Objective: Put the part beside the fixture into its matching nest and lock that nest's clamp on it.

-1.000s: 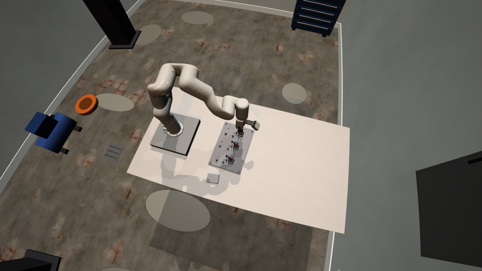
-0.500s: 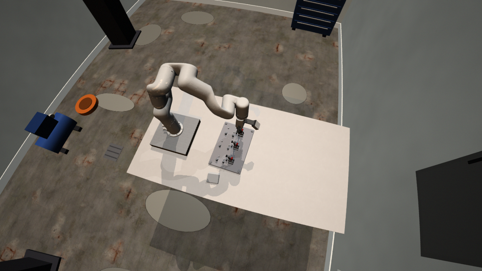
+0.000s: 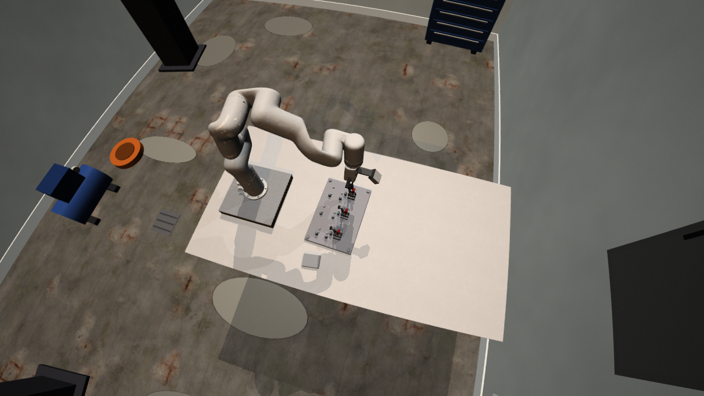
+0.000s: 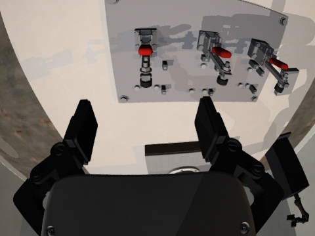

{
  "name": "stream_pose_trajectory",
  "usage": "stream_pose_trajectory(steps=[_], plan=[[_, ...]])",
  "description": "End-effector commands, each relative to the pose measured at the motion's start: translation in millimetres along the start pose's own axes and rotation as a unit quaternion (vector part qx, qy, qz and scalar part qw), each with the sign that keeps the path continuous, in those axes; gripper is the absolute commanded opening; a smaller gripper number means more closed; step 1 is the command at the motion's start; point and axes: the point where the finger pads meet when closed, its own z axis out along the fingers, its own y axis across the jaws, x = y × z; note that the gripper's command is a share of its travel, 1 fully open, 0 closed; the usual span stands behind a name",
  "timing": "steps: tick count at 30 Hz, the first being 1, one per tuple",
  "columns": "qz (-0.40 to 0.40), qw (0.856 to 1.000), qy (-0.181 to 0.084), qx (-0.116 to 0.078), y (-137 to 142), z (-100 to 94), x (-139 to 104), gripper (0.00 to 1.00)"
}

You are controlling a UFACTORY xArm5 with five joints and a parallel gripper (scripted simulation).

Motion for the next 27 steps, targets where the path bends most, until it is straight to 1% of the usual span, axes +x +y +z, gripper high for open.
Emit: stream_pose_trajectory(steps=[1,10,13,17,19,23,27], plan=[[0.0,1.0,0.001,0.0,0,-6.0,1,1.0],[0.0,1.0,0.001,0.0,5,-6.0,-1,1.0],[0.0,1.0,0.001,0.0,15,-6.0,-3,1.0],[0.0,1.0,0.001,0.0,37,-6.0,-8,1.0],[0.0,1.0,0.001,0.0,37,-6.0,-8,1.0],[0.0,1.0,0.001,0.001,67,-5.9,-15,1.0],[0.0,1.0,0.001,0.001,105,-5.9,-23,1.0]])
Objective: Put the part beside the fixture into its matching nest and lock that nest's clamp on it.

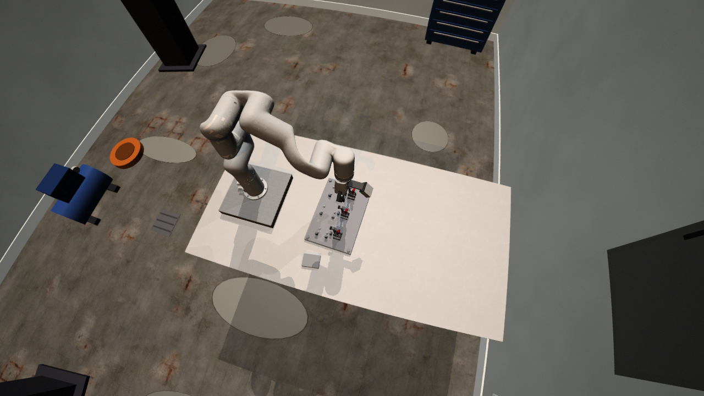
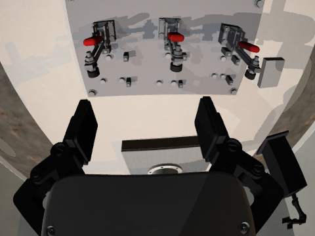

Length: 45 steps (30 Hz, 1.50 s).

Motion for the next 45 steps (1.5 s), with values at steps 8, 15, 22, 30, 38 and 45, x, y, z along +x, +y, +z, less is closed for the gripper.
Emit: stream_pose_trajectory(steps=[8,15,22,30,38,45], plan=[[-0.001,1.0,0.004,0.001,99,-2.0,-21,1.0],[-0.001,1.0,0.004,0.002,164,-1.9,-35,1.0],[-0.001,1.0,0.004,0.002,223,-1.7,-48,1.0],[-0.001,1.0,0.005,0.002,268,-1.6,-58,1.0],[-0.001,1.0,0.005,0.003,298,-1.6,-65,1.0],[-0.001,1.0,0.005,0.003,301,-1.6,-66,1.0]])
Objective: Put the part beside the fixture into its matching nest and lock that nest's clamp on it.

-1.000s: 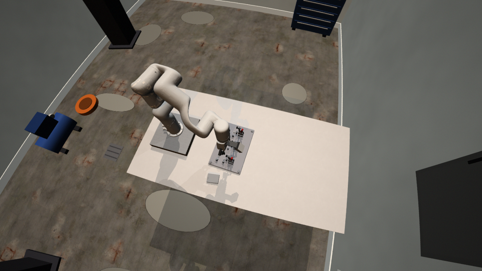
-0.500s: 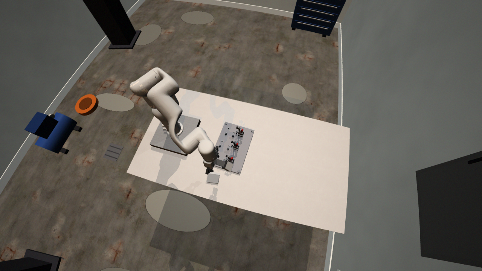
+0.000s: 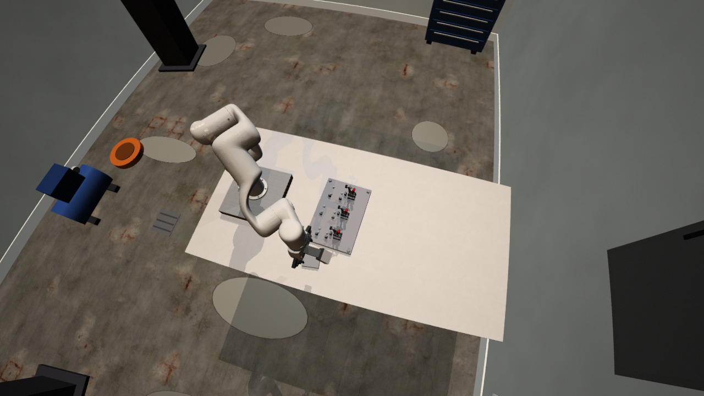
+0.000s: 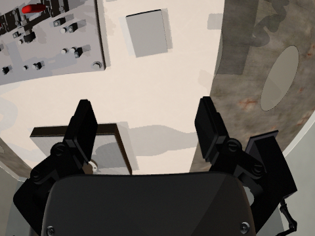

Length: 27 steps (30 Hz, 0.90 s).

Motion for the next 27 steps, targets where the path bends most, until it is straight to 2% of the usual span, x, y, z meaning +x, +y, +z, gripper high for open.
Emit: stream_pose_trajectory(steps=[1,17,27], plan=[[0.0,1.0,0.002,-0.001,2.1,-1.6,0.7,1.0],[-0.003,1.0,0.002,-0.001,2.1,-1.6,0.7,1.0],[-0.092,0.996,0.002,-0.001,2.1,-1.6,0.7,1.0]])
